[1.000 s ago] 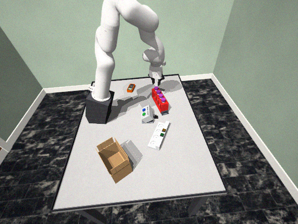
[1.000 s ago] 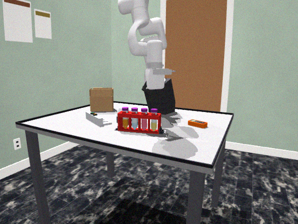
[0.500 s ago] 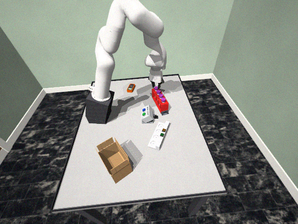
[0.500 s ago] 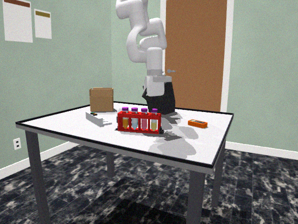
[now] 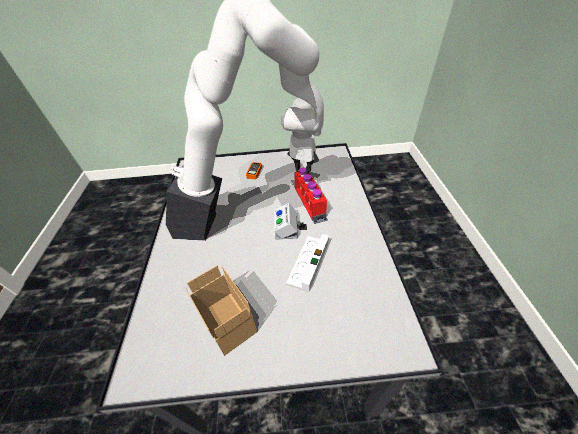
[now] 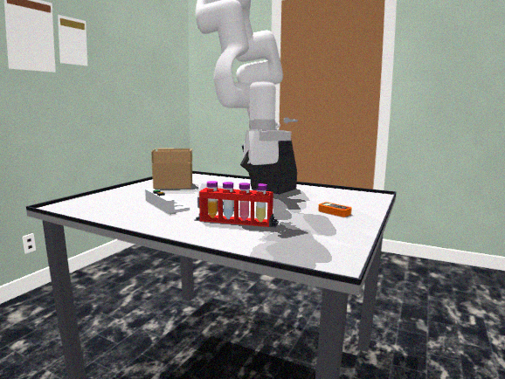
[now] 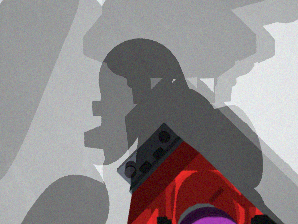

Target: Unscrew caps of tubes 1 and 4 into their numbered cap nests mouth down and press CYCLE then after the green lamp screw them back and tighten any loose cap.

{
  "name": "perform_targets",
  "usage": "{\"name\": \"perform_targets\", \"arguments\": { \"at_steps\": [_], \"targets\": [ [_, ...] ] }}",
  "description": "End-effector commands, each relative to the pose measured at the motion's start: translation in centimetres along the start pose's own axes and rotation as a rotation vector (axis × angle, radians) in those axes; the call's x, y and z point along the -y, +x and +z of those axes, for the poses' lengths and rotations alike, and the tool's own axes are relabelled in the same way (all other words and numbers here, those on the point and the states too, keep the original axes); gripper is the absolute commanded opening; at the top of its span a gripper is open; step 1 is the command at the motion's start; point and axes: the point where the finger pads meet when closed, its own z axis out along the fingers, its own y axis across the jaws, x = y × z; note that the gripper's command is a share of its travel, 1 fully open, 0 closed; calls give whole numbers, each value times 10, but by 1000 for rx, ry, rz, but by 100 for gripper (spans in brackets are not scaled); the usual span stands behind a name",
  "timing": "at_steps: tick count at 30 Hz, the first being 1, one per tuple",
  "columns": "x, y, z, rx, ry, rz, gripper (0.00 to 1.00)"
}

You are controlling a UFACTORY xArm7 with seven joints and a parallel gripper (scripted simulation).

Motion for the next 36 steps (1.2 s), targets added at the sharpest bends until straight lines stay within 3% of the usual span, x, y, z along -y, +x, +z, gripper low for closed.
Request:
{"name": "perform_targets", "arguments": {
  "at_steps": [1, 13, 14, 28, 36],
  "targets": [
    [-1, 1, 1, -3, -2, 0, 46],
    [-1, 1, 5, -3, -2, 0, 46],
    [-1, 1, 5, -3, -2, 0, 0],
    [-1, 1, 5, -3, -2, 0, 0],
    [-1, 1, 5, -3, -2, -300, 0]
  ]
}}
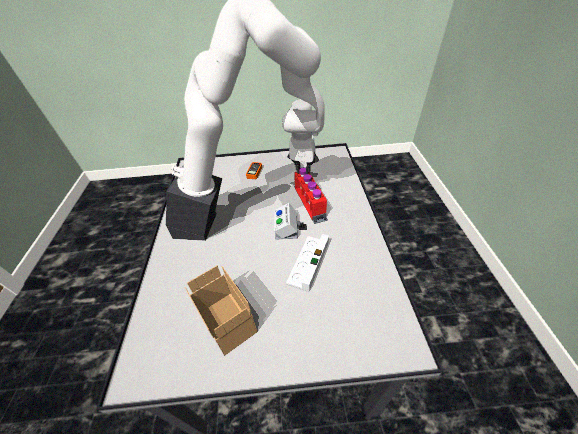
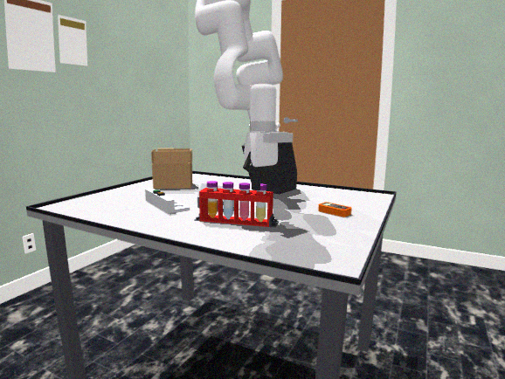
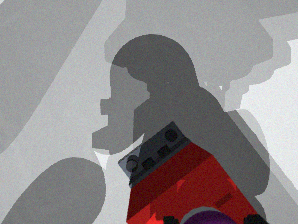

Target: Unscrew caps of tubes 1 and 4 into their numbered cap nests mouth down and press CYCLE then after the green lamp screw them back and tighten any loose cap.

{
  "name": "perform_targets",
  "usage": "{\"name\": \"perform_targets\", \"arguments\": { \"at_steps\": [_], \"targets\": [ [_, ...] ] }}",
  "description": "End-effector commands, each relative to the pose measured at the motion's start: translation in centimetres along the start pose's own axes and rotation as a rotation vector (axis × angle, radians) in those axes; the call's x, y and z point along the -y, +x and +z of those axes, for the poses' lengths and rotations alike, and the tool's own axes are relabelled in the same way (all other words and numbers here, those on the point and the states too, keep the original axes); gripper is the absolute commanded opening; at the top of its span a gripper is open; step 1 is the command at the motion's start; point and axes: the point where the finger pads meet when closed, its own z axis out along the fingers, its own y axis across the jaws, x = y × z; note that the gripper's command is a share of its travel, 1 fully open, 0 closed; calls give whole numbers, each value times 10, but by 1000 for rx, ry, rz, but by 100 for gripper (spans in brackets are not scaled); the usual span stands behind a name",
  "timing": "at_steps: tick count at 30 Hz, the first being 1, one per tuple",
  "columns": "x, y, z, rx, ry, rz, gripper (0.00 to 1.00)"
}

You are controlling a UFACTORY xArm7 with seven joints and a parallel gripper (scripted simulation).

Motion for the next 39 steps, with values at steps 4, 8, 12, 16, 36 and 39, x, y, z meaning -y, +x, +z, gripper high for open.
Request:
{"name": "perform_targets", "arguments": {
  "at_steps": [4, 8, 12, 16, 36, 39],
  "targets": [
    [-1, 1, -1, -2, 8, -354, 0],
    [-1, 1, -1, -3, 8, -554, 0],
    [-1, 1, -1, -4, 7, -753, 0],
    [-1, 1, -1, -4, 7, -854, 0],
    [-1, 1, -2, -6, 6, -1425, 0],
    [-1, 1, -2, -6, 6, -1425, 46]
  ]
}}
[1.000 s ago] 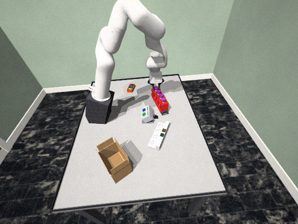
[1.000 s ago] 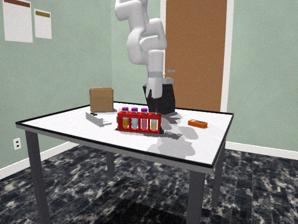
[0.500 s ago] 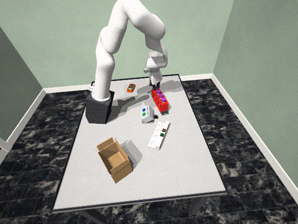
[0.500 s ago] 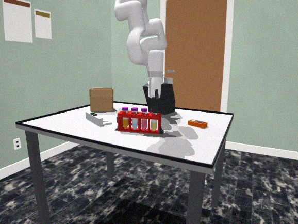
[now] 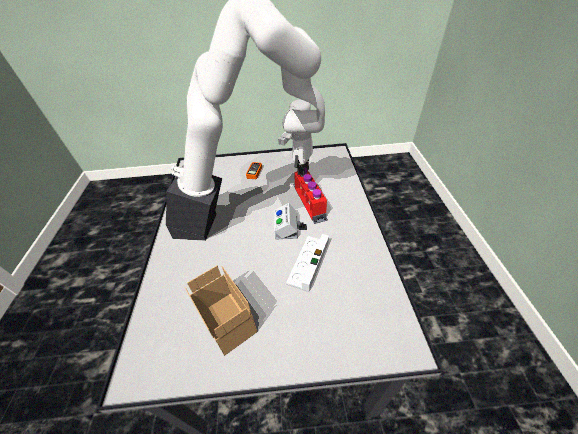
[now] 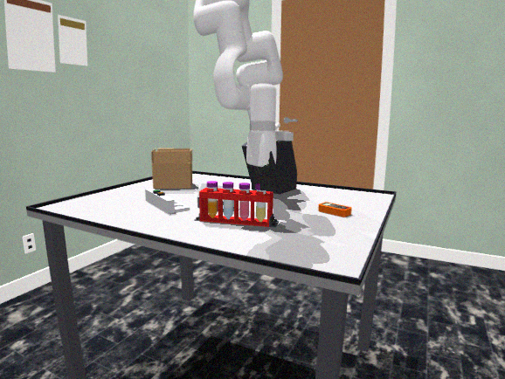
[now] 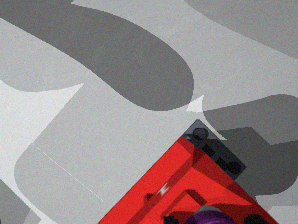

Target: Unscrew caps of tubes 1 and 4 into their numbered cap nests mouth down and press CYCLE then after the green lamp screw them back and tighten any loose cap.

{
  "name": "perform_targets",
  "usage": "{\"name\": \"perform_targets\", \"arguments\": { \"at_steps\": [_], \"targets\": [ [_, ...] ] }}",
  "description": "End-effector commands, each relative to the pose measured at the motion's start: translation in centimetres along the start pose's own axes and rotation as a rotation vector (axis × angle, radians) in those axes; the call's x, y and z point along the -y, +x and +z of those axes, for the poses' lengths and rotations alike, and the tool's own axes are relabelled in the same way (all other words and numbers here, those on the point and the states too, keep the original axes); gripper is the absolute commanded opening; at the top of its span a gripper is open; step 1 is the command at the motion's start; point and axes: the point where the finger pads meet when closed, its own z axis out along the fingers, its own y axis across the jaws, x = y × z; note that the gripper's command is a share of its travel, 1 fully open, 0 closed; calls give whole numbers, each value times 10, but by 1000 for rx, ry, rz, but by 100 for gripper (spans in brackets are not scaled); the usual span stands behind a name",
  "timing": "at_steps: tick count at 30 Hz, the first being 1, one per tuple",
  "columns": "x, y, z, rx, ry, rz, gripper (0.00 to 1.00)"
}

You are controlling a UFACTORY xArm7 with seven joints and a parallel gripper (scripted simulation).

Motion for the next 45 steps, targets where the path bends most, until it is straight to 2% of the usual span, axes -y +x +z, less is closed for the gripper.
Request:
{"name": "perform_targets", "arguments": {
  "at_steps": [1, 10, 14, 24, 26, 28, 41, 45],
  "targets": [
    [-1, 0, -1, -19, 16, -6, 46],
    [-1, 0, -1, -19, 16, -6, 46],
    [-1, -1, -1, -17, 19, 297, 46],
    [-1, -1, -1, -15, 24, 782, 46],
    [-1, -1, -1, -15, 24, 782, 46],
    [-1, -1, -1, -11, 25, 965, 46],
    [-1, 0, -1, -4, 29, 1557, 46],
    [-1, 0, -1, -3, 28, 1565, 46]
  ]
}}
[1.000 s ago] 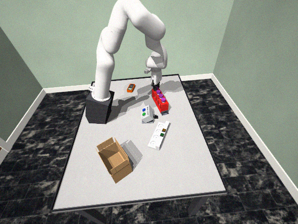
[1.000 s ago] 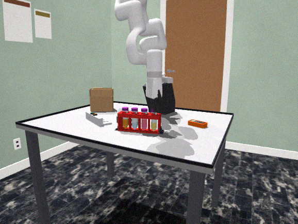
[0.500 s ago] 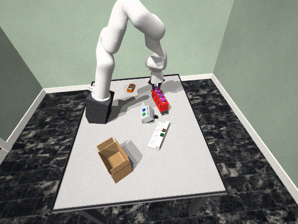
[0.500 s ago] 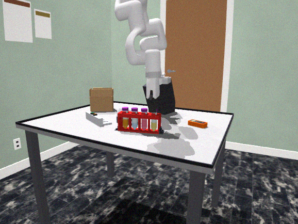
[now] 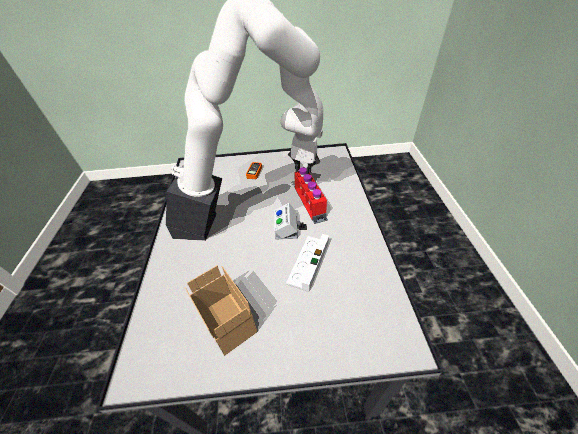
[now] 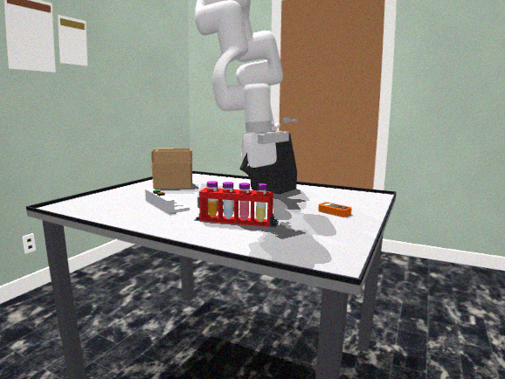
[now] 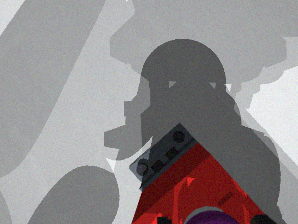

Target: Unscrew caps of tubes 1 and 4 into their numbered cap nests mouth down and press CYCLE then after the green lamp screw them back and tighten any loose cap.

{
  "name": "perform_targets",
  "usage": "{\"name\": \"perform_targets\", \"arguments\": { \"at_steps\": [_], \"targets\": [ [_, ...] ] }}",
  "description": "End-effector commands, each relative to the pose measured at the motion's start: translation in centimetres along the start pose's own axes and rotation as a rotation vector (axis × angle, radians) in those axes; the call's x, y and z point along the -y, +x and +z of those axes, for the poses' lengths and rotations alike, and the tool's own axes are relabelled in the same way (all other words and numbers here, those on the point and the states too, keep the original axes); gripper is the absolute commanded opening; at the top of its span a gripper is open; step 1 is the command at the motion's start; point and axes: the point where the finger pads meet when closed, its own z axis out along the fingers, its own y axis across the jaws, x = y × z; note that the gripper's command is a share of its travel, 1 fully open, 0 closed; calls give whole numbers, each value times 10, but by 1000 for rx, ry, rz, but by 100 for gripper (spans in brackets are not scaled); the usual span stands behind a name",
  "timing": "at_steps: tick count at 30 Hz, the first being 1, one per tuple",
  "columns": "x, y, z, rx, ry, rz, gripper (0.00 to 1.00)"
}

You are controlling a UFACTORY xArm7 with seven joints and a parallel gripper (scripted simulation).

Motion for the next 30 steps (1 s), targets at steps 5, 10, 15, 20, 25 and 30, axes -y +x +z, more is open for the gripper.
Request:
{"name": "perform_targets", "arguments": {
  "at_steps": [5, 10, 15, 20, 25, 30],
  "targets": [
    [0, 1, -1, 1, -77, 68, 46],
    [0, 1, -1, 1, -77, 68, 0],
    [0, 1, -1, 1, -77, 68, 0],
    [0, 1, -1, 1, -77, 68, 0],
    [0, 1, -1, 11, -76, -181, 0],
    [0, 1, -1, 20, -75, -431, 0]
  ]
}}
